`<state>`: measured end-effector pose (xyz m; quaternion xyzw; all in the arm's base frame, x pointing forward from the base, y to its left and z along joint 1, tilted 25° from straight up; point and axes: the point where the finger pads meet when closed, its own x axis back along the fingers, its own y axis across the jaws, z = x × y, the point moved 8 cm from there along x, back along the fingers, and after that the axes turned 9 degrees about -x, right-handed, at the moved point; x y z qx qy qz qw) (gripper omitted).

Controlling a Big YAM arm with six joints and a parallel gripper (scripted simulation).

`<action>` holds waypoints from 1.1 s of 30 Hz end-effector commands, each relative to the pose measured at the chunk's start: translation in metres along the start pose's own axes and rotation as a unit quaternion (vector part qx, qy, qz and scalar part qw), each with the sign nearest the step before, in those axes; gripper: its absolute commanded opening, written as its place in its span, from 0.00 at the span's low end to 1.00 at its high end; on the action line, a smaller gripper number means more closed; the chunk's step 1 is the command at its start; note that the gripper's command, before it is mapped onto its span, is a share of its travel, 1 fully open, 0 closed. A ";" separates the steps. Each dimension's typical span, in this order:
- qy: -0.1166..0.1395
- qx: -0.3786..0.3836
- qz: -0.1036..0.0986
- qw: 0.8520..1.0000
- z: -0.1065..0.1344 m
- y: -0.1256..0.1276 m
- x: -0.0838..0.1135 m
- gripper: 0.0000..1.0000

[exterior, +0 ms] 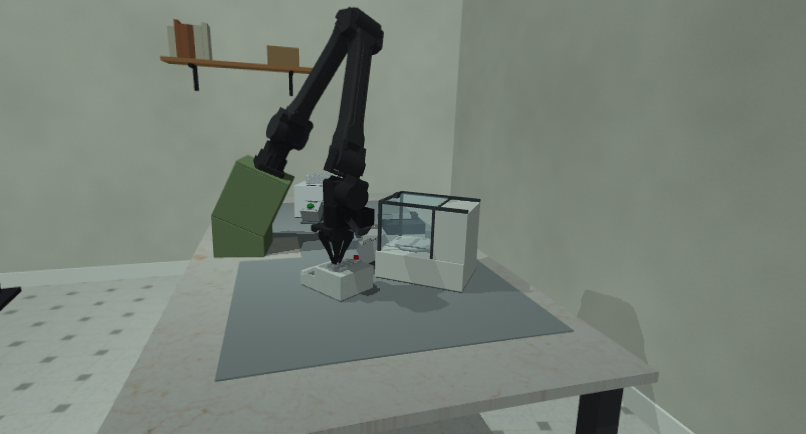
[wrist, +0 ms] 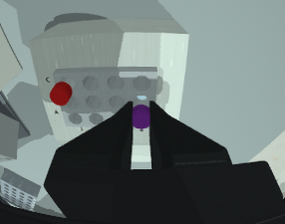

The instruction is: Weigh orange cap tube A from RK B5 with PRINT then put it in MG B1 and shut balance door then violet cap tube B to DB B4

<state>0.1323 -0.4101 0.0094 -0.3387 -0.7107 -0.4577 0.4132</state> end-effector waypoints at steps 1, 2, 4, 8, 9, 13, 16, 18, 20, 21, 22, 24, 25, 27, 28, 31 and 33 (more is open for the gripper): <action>-0.014 -0.005 0.012 1.000 -0.013 -0.014 -0.001 0.09; -0.014 -0.005 0.012 1.000 -0.013 -0.014 -0.001 0.09; -0.014 -0.005 0.012 1.000 -0.013 -0.014 -0.001 0.09; -0.014 -0.004 0.012 1.000 -0.013 -0.014 -0.001 0.09; -0.014 -0.004 0.012 1.000 -0.013 -0.014 -0.001 0.09; -0.014 -0.004 0.012 1.000 -0.013 -0.014 -0.001 0.09; -0.014 -0.004 0.012 1.000 -0.013 -0.014 -0.001 0.09; -0.014 -0.004 0.012 1.000 -0.013 -0.014 -0.001 0.09; -0.014 -0.004 0.012 1.000 -0.013 -0.014 -0.001 0.09; -0.014 -0.004 0.012 1.000 -0.013 -0.014 -0.001 0.09; -0.009 -0.004 0.012 1.000 -0.012 -0.014 0.000 0.36; -0.004 -0.006 0.012 1.000 -0.010 -0.013 0.001 0.36; -0.003 -0.006 0.011 1.000 -0.007 -0.012 0.004 0.36; -0.011 -0.002 0.011 1.000 -0.009 -0.009 0.012 0.36; -0.013 -0.002 0.012 1.000 -0.010 -0.009 0.012 0.36; -0.014 -0.002 0.012 1.000 -0.010 -0.009 0.012 0.36; -0.014 -0.002 0.012 1.000 -0.010 -0.009 0.012 0.36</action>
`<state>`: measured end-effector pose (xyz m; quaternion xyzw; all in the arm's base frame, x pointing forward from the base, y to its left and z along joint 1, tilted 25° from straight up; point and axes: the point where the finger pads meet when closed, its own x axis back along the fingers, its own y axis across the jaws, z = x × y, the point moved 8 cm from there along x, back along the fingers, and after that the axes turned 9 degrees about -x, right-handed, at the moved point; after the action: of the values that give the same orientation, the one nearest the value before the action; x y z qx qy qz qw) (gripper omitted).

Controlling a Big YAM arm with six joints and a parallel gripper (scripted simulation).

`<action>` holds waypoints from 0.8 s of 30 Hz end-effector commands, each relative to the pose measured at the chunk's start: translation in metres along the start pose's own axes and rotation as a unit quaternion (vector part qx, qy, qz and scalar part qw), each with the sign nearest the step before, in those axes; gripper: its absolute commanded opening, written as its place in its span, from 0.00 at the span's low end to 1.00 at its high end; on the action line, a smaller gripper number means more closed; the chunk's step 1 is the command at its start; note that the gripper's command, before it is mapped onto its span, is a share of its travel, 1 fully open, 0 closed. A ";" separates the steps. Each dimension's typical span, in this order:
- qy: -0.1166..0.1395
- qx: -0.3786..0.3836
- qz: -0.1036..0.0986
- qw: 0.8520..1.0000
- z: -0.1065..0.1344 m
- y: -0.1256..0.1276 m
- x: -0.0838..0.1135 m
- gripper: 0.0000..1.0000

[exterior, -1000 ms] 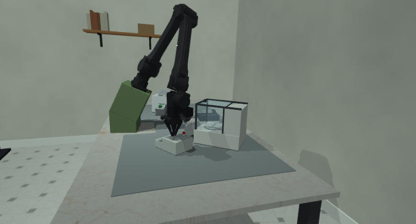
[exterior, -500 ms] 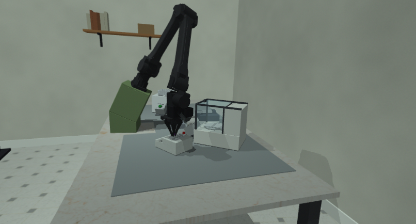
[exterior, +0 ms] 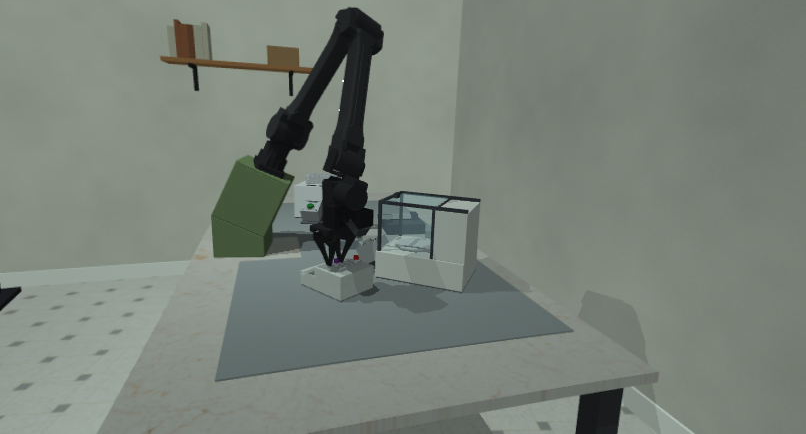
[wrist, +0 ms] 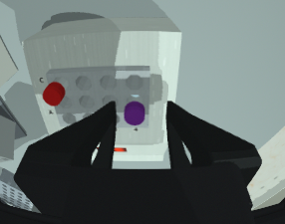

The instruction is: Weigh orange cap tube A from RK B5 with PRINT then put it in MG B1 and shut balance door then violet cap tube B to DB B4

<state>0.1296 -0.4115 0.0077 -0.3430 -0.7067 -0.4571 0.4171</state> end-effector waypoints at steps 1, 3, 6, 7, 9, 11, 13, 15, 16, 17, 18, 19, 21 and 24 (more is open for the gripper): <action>-0.016 0.000 0.005 1.000 -0.010 -0.006 0.012 0.36; -0.016 0.000 0.005 1.000 -0.010 -0.006 0.012 0.36; -0.016 0.000 0.005 1.000 -0.010 -0.006 0.012 0.36; -0.016 0.000 0.005 1.000 -0.010 -0.006 0.012 0.36; -0.016 0.000 0.005 1.000 -0.010 -0.006 0.012 0.36; -0.016 0.000 0.005 1.000 -0.010 -0.006 0.012 0.36; -0.015 0.002 0.005 1.000 -0.009 -0.005 0.016 0.36; -0.013 0.001 0.005 1.000 -0.007 -0.005 0.019 0.36; -0.013 0.001 0.004 1.000 -0.006 -0.005 0.020 0.36; -0.012 0.000 0.004 1.000 -0.006 -0.005 0.021 0.36; -0.011 0.000 0.004 1.000 -0.005 -0.005 0.023 0.36; -0.011 0.000 0.004 1.000 -0.004 -0.005 0.024 0.36; -0.010 0.000 0.003 1.000 -0.003 -0.005 0.026 0.36; -0.011 0.000 0.003 1.000 -0.004 -0.005 0.029 0.36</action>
<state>0.1239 -0.4107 0.0199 -0.3434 -0.7064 -0.4562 0.4183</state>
